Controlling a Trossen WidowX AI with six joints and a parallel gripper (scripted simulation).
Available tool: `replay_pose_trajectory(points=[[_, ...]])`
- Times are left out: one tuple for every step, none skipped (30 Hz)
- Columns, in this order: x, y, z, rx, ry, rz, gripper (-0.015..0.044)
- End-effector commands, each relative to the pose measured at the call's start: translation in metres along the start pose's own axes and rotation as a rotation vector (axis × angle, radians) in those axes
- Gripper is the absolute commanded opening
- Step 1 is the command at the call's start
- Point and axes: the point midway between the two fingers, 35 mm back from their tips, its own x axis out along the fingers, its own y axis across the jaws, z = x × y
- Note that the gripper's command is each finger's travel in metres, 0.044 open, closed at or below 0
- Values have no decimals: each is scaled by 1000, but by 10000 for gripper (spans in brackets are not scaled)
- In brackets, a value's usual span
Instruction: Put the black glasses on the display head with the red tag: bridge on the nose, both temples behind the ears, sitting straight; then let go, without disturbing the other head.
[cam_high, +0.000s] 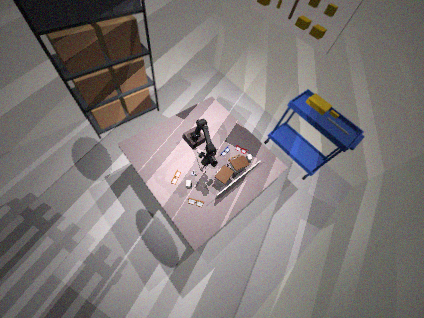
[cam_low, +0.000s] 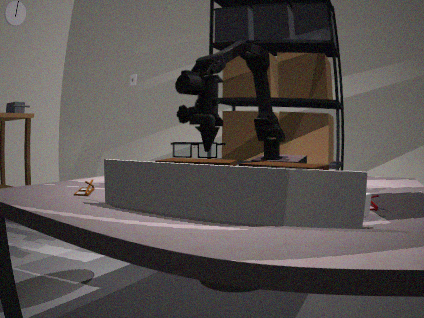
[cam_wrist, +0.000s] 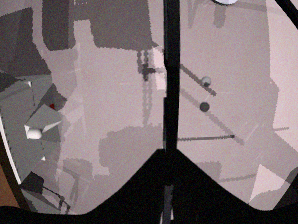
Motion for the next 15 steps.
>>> replay_pose_trajectory(points=[[0, -5, 27, -1, -1, 2, 0], [0, -7, 33, -1, -2, 2, 0], [0, -9, 39, -1, -2, 2, 0], [0, -11, 45, -1, -3, 2, 0], [0, -13, 51, -1, -4, 2, 0], [0, -15, 56, -1, -5, 3, 0], [0, -17, 62, -1, -5, 3, 0], [0, -19, 67, -1, -6, 3, 0], [0, -20, 70, -2, -6, 3, 0], [0, -21, 71, -2, -6, 3, 0], [0, -21, 71, -2, -6, 3, 0], [0, -21, 71, -2, -6, 3, 0], [0, -21, 71, -2, -6, 3, 0], [0, -21, 71, -2, -6, 3, 0], [0, -21, 71, -2, -6, 3, 0]])
